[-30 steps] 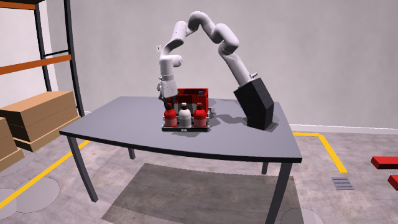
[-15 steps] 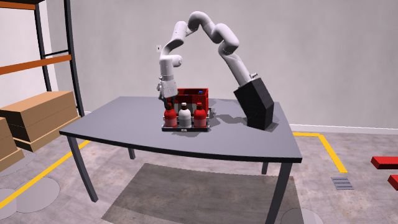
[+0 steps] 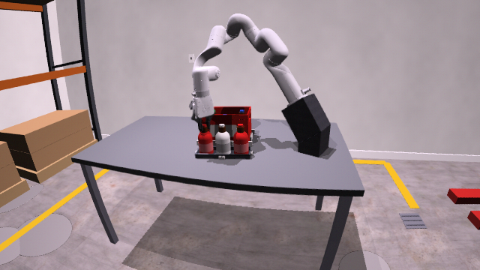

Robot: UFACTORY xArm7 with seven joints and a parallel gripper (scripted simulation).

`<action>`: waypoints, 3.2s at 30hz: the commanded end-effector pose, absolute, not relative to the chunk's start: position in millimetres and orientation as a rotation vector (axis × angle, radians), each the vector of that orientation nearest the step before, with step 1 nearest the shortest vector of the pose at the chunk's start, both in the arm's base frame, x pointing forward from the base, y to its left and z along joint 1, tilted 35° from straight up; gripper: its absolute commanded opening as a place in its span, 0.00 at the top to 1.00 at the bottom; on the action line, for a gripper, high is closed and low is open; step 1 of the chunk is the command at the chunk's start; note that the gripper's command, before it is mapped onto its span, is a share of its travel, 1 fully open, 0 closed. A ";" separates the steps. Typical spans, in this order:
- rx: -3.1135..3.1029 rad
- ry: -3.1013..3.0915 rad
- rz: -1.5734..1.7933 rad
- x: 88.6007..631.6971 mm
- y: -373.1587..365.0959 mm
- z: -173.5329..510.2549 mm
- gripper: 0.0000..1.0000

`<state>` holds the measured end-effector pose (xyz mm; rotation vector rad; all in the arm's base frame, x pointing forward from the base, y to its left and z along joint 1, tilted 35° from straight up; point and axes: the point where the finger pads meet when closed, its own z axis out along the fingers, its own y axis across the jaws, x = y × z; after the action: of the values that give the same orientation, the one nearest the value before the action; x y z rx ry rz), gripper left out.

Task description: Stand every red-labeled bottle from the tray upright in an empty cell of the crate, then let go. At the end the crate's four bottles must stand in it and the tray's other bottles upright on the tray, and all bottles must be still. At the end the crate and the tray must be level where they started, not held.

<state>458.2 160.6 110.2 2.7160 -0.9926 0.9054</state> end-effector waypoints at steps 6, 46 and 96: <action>2.719 -0.991 0.909 457.8 162.9 112.7 1.00; 2.719 -0.991 0.909 439.4 175.0 139.8 1.00; 2.719 -0.991 0.909 433.2 178.8 149.6 1.00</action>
<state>433.9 176.2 146.2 2.7154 -0.9927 0.9047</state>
